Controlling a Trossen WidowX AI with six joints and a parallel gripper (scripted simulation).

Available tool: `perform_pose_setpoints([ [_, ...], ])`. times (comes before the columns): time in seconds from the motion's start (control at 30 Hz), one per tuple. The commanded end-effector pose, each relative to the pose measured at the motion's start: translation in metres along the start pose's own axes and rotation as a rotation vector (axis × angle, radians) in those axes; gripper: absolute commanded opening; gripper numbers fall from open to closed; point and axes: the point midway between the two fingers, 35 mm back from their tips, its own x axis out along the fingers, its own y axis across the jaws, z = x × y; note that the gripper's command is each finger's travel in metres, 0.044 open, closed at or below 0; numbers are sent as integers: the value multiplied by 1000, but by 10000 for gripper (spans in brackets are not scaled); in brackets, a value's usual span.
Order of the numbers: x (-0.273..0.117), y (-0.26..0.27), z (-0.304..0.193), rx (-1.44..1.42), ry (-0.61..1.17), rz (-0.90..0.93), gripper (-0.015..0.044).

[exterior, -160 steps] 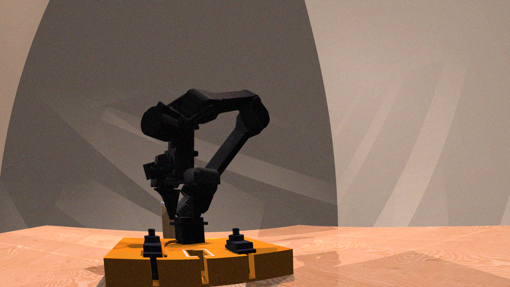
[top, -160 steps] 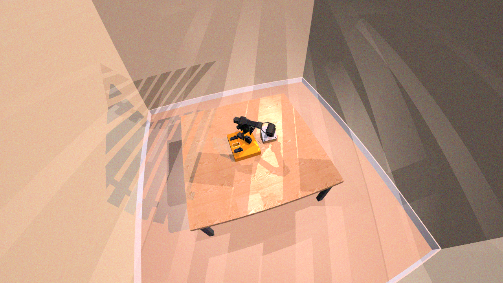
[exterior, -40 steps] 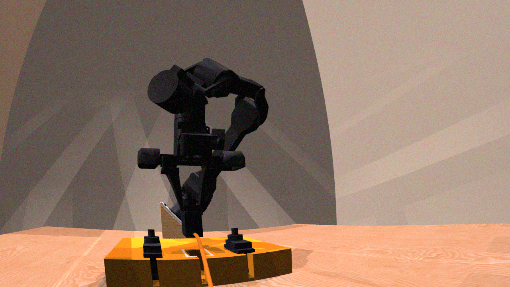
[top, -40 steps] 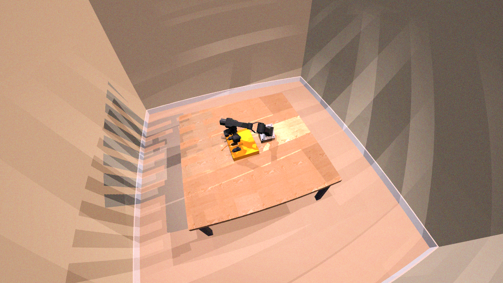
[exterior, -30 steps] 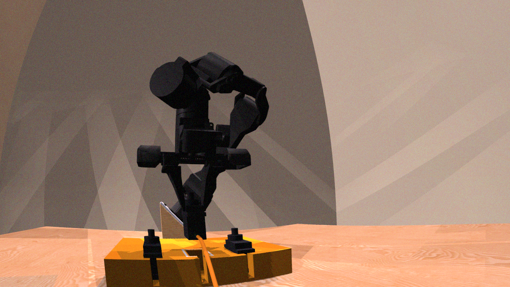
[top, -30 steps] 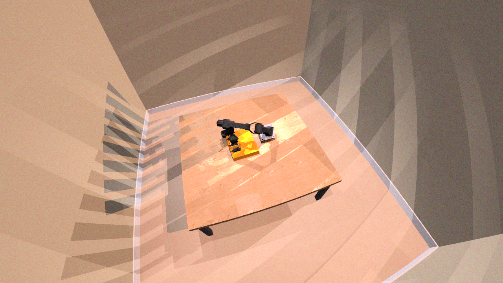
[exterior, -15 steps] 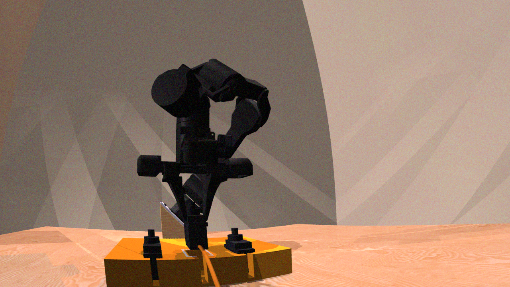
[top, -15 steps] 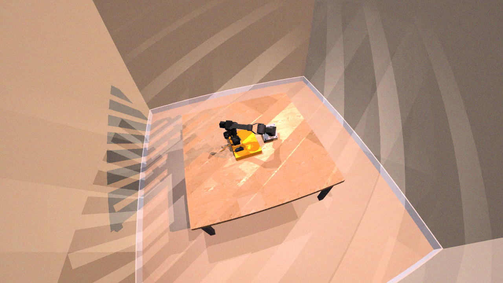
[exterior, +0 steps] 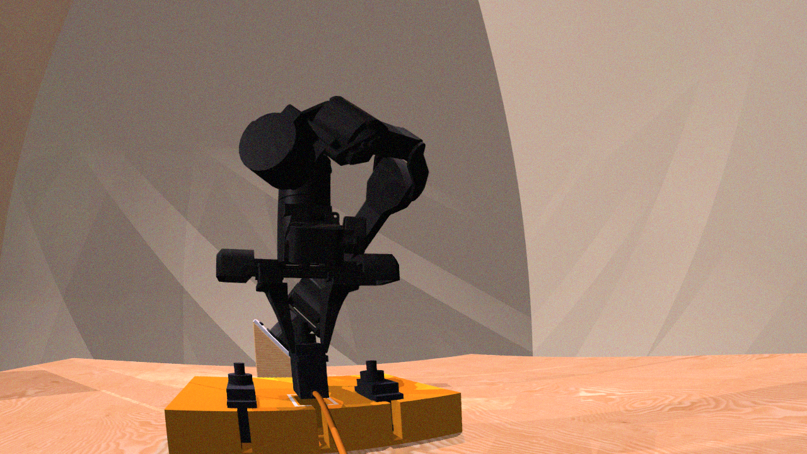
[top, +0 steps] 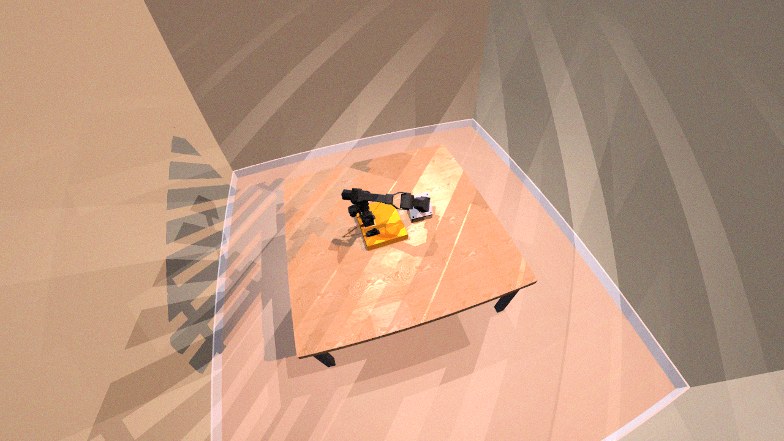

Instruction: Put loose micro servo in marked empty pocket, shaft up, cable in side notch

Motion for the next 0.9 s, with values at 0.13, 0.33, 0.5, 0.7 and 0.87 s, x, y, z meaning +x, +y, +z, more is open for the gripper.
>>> perform_pose_setpoints([
  [0.13,7,0,0,7,-3,3,0],
  [0.33,13,0,0,7,-3,3,0],
  [0.5,18,0,0,7,-3,3,0],
  [0.7,24,0,0,7,-3,3,0],
  [0.87,29,0,0,6,-3,4,0],
])
